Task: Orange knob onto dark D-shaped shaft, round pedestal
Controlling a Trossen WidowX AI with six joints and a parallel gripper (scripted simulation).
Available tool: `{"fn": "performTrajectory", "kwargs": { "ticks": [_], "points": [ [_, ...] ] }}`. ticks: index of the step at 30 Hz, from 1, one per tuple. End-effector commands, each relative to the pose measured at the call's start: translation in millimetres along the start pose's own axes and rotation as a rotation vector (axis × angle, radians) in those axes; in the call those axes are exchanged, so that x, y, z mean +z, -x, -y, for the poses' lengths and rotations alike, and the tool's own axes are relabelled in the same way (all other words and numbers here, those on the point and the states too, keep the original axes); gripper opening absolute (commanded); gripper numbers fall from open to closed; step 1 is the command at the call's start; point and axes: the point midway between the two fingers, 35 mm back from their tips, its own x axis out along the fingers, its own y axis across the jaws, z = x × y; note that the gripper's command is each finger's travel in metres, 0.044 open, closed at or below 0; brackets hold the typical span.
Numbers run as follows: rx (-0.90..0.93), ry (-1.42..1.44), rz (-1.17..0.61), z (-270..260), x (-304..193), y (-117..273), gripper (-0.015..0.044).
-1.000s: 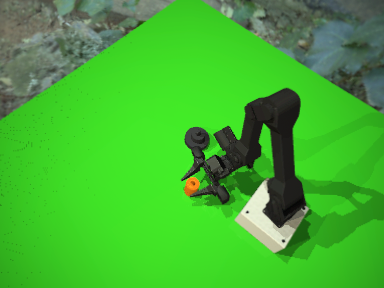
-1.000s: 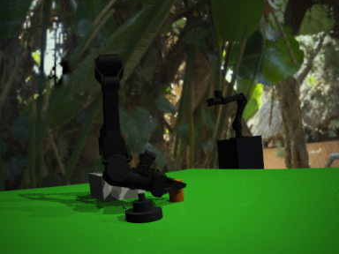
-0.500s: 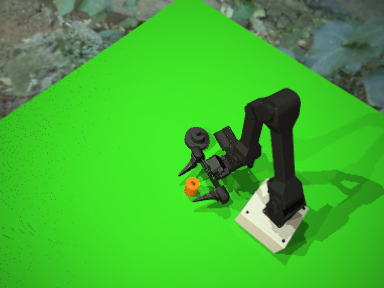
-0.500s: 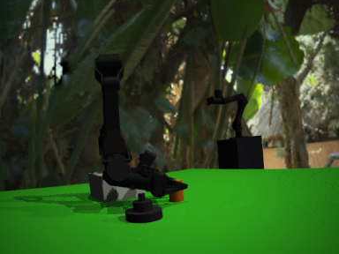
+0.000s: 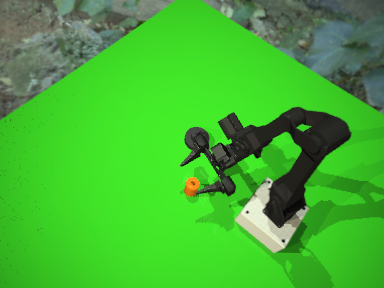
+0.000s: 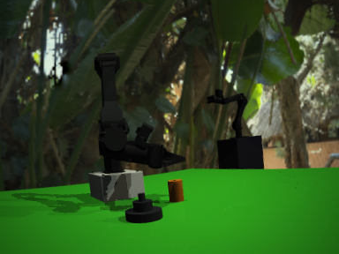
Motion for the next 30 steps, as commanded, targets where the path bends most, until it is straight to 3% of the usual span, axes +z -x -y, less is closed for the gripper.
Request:
{"fn": "performTrajectory", "kwargs": {
  "ticks": [1,3,8,15,30],
  "points": [
    [0.004,0.000,-0.014,1,6,0,0.0440],
    [0.034,-0.046,-0.136,4,0,-9,0.0440],
    [0.098,-0.139,-0.629,7,-8,-27,0.0440],
    [0.006,-0.020,-1.273,0,30,-7,0.0440],
    [-0.015,0.007,-1.327,0,37,-3,0.0440]
  ]
}}
